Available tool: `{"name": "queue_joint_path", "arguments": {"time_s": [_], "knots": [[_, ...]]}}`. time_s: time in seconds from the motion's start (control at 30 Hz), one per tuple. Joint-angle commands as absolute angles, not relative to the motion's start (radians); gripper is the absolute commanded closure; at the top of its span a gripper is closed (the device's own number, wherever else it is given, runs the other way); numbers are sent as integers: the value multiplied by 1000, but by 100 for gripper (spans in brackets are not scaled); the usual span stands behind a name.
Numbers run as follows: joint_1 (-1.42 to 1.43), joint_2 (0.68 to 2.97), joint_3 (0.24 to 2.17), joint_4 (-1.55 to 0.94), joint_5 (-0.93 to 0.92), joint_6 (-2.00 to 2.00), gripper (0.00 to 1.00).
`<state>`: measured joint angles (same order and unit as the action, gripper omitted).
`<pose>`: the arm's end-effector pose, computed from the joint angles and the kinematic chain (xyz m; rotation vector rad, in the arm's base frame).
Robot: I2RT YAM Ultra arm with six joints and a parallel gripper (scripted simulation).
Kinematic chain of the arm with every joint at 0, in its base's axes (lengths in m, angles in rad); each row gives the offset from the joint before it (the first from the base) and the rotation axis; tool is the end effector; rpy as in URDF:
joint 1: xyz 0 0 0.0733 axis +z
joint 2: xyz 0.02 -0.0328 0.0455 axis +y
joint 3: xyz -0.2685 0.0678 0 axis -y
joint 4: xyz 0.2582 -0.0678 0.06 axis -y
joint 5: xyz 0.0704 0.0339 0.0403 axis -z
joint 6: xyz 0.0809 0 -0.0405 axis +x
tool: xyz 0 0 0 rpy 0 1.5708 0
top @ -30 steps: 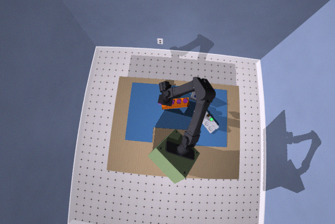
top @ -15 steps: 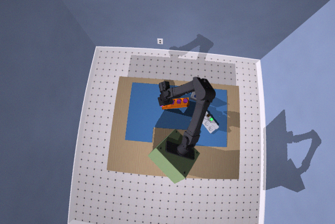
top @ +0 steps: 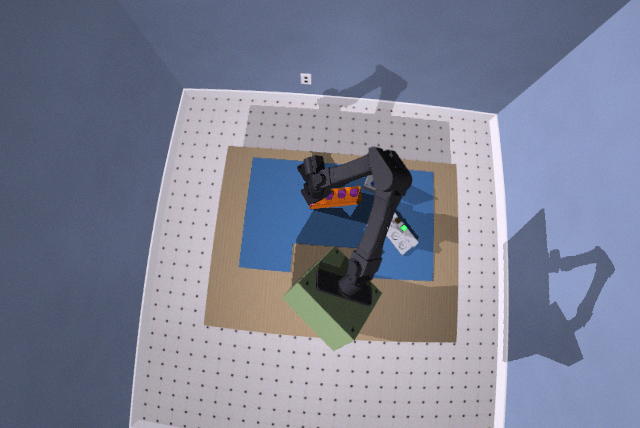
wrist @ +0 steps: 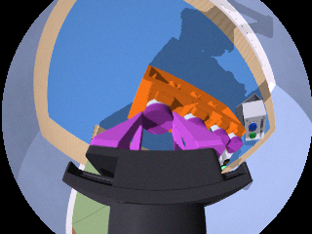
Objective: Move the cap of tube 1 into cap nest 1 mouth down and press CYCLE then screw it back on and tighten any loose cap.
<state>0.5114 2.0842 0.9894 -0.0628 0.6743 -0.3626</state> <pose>0.3529 0.1414 0.0282 -0.9125 2.3975 -0.8545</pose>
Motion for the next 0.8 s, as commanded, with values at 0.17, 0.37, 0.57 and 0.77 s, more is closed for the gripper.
{"name": "queue_joint_path", "arguments": {"time_s": [0.17, 0.37, 0.57, 0.77], "knots": [[518, 2078, 989, -61, 674, -374, 100], [518, 2078, 989, -61, 674, -308, 100], [517, 2079, 989, -59, 674, -109, 100], [517, 2080, 989, -59, 674, 24, 100]]}}
